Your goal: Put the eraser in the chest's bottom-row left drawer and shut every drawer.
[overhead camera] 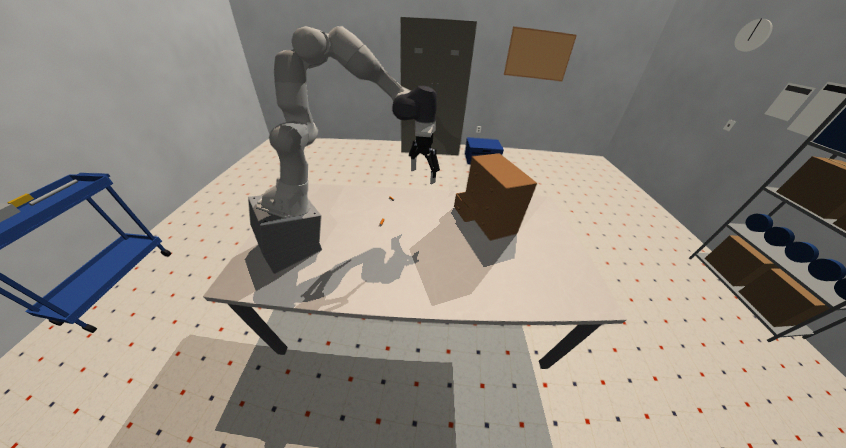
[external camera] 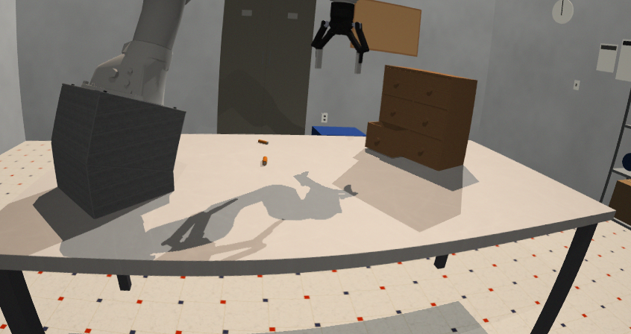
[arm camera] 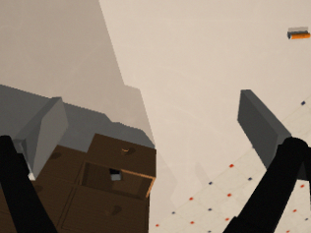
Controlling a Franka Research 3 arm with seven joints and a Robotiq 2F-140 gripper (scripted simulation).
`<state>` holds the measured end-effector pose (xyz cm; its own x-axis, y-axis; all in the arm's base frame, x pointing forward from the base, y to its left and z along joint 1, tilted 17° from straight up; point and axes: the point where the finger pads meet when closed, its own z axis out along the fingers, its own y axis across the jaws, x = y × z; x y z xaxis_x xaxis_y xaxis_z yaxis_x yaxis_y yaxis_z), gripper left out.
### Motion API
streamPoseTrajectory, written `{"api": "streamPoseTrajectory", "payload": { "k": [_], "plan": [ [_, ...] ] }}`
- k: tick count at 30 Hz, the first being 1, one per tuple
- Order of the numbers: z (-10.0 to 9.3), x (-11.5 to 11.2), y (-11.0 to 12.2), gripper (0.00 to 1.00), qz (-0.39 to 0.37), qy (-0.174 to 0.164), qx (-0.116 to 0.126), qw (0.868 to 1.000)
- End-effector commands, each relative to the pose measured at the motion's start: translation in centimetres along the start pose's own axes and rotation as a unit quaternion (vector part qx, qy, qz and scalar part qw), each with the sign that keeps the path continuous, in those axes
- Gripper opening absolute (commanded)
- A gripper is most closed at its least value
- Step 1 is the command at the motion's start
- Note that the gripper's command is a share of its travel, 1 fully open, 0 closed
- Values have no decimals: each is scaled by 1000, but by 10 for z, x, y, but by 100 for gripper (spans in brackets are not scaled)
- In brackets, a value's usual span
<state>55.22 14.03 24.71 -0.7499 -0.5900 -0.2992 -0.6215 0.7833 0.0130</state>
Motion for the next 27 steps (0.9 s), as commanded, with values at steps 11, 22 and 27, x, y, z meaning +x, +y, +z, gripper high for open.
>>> {"api": "streamPoseTrajectory", "payload": {
  "k": [11, 22, 27],
  "plan": [
    [-3, 4, 3, 100, 79, 2, 0, 997],
    [-5, 5, 5, 100, 114, 2, -1, 994],
    [-5, 6, 5, 100, 121, 2, -1, 993]
  ]
}}
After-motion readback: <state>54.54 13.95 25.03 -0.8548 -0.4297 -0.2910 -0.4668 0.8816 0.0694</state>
